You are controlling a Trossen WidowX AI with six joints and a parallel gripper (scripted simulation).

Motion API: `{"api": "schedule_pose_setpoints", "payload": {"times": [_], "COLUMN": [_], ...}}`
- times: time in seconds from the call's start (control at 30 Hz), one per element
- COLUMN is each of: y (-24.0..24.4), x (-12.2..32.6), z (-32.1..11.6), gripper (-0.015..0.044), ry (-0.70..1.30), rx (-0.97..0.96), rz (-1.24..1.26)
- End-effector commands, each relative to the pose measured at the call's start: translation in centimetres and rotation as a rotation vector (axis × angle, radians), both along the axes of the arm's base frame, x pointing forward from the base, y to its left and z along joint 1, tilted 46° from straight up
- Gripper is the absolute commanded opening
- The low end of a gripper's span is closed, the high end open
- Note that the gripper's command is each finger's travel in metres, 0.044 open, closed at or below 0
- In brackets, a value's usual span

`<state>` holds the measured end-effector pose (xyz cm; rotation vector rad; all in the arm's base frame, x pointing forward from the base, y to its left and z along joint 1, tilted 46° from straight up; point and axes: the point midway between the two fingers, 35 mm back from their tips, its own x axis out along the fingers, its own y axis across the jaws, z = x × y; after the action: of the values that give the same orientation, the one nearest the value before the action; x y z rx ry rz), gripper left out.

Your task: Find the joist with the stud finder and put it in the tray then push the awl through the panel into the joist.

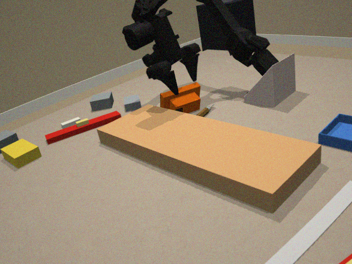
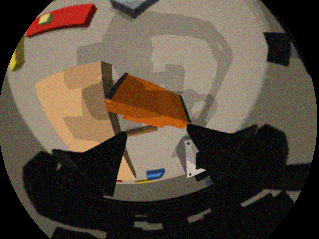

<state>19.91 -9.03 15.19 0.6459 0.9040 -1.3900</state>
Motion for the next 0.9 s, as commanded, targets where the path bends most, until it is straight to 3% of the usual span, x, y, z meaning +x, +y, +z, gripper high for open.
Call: {"api": "schedule_pose_setpoints", "payload": {"times": [0.0, 0.87], "y": [1.07, 0.38], "x": [0.91, 1.07], "z": [-1.04, -1.81], "gripper": [0.0440, 0.0440], "ry": [-0.375, -0.375], "rx": [-0.317, -0.314], "rz": [-0.291, -0.292]}}
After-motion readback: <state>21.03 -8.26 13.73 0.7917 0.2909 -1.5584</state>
